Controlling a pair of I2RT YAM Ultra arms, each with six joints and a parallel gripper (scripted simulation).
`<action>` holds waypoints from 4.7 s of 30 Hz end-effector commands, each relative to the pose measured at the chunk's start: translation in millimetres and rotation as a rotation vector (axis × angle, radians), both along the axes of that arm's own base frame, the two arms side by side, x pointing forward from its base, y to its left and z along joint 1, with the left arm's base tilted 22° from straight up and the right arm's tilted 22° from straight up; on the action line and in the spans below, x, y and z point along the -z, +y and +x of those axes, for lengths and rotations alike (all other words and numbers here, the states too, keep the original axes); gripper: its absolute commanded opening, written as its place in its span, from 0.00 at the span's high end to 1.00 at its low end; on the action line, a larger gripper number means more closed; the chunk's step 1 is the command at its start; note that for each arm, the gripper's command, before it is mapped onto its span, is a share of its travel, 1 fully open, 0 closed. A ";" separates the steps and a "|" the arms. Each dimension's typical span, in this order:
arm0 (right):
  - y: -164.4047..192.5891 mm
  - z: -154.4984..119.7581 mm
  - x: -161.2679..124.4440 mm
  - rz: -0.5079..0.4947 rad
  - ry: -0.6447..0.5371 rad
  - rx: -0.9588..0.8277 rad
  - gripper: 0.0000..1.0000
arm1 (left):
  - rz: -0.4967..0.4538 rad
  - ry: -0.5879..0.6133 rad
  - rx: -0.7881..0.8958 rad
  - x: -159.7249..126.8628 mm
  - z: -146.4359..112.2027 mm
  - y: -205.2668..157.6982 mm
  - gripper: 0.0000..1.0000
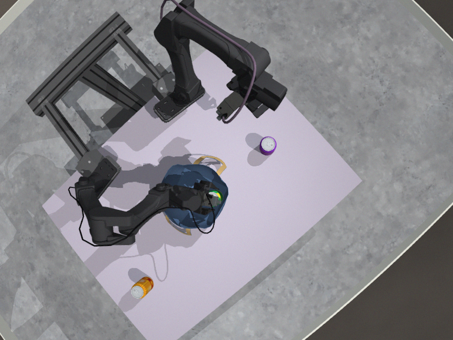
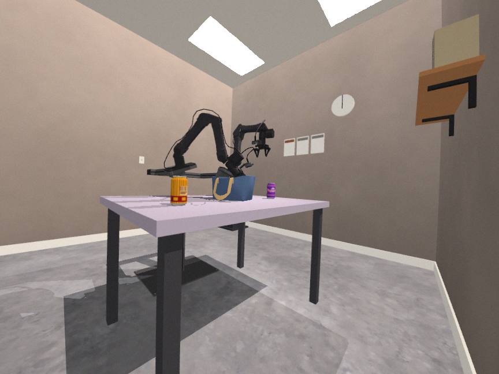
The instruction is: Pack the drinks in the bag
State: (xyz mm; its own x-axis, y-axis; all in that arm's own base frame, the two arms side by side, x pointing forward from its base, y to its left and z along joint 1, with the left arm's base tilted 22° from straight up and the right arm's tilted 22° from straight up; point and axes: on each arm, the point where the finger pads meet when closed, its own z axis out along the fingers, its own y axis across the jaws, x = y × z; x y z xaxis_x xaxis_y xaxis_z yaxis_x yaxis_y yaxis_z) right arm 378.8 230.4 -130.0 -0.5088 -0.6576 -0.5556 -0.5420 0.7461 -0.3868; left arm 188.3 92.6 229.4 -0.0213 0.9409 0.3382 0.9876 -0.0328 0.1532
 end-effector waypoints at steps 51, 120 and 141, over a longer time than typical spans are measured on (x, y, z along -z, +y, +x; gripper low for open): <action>71.0 -17.2 -160.4 0.070 -0.066 -0.016 0.14 | -0.012 -0.017 0.003 -1.3 -2.0 -3.7 0.00; -82.8 73.2 -172.4 -0.060 0.093 -0.100 0.16 | -0.009 -0.017 0.015 -5.1 0.3 -3.5 0.00; -294.3 94.1 -220.1 -0.054 0.109 -0.112 0.16 | -0.009 -0.017 0.015 -5.1 0.3 -3.5 0.00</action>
